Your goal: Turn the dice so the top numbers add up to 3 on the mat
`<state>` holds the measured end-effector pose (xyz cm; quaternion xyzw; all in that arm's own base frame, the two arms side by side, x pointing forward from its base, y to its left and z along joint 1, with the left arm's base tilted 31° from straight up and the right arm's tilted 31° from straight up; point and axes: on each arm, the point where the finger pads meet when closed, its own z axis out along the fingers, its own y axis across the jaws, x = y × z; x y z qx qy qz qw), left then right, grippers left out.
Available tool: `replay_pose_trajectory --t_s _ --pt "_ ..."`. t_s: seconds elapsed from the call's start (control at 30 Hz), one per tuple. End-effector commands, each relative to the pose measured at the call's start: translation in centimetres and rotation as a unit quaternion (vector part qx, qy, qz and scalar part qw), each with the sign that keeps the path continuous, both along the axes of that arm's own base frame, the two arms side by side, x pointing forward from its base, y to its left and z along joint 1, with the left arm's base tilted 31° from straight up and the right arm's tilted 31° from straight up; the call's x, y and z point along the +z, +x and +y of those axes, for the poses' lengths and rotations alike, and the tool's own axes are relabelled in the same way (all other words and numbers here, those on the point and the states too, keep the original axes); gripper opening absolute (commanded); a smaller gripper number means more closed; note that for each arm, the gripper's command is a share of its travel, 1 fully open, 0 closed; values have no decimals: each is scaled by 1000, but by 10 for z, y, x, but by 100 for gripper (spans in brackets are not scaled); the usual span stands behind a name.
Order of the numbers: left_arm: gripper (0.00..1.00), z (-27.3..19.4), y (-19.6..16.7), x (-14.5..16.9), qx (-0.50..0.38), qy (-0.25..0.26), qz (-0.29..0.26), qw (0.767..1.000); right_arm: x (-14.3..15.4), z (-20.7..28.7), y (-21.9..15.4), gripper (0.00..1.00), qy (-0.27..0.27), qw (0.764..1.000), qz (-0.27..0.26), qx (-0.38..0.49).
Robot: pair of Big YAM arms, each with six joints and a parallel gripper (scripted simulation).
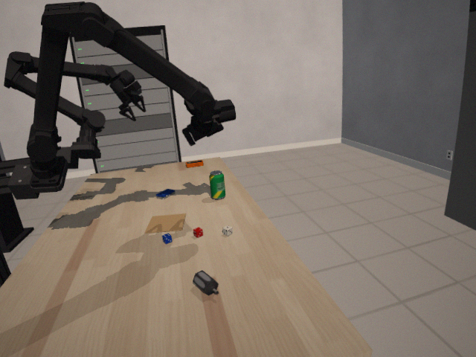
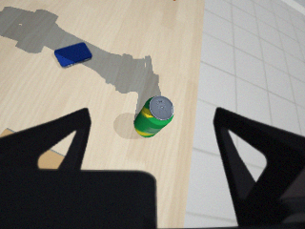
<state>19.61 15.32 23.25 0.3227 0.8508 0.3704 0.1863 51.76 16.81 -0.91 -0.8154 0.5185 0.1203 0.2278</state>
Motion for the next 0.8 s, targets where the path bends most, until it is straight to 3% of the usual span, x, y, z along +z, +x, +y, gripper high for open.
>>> replay_pose_trajectory --t_s 0.0,0.57,0.77 --pt "100 0 1 6 0 3 -7 1000 9 6 5 100 4 1000 -11 4" --pt "100 0 1 6 0 3 -7 1000 9 6 5 100 4 1000 -11 4" --pt "100 -2 26 -9 -32 -14 0 999 3 -18 3 100 -1 992 39 -119"
